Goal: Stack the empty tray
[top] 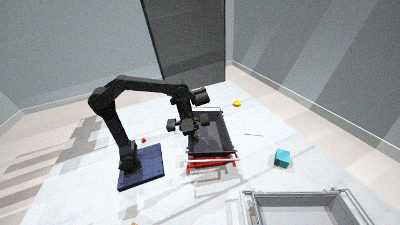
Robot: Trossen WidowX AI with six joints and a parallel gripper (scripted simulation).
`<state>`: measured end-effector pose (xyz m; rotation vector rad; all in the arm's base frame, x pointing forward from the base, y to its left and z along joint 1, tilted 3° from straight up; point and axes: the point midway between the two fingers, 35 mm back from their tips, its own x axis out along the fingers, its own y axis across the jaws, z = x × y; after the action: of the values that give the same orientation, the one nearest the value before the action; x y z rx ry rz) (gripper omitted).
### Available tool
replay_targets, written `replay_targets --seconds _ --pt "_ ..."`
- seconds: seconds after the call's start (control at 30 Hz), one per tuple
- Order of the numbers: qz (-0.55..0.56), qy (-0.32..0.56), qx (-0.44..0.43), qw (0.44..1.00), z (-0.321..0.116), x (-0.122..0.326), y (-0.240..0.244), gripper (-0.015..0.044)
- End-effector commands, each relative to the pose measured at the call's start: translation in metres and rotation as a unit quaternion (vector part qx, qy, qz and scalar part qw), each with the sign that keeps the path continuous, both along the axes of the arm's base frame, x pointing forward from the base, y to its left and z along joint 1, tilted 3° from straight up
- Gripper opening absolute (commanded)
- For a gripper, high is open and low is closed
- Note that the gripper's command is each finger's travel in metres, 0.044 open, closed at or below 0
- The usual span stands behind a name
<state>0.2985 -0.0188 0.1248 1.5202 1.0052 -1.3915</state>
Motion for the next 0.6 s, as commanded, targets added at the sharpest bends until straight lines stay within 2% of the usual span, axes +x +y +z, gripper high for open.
replay_targets --seconds 0.0,0.57 --pt "-0.001 0.011 0.004 1.000 -0.0049 -0.0040 0.0017 0.0000" --pt "0.000 0.005 0.002 1.000 -0.0062 -0.0025 0.0013 0.0000"
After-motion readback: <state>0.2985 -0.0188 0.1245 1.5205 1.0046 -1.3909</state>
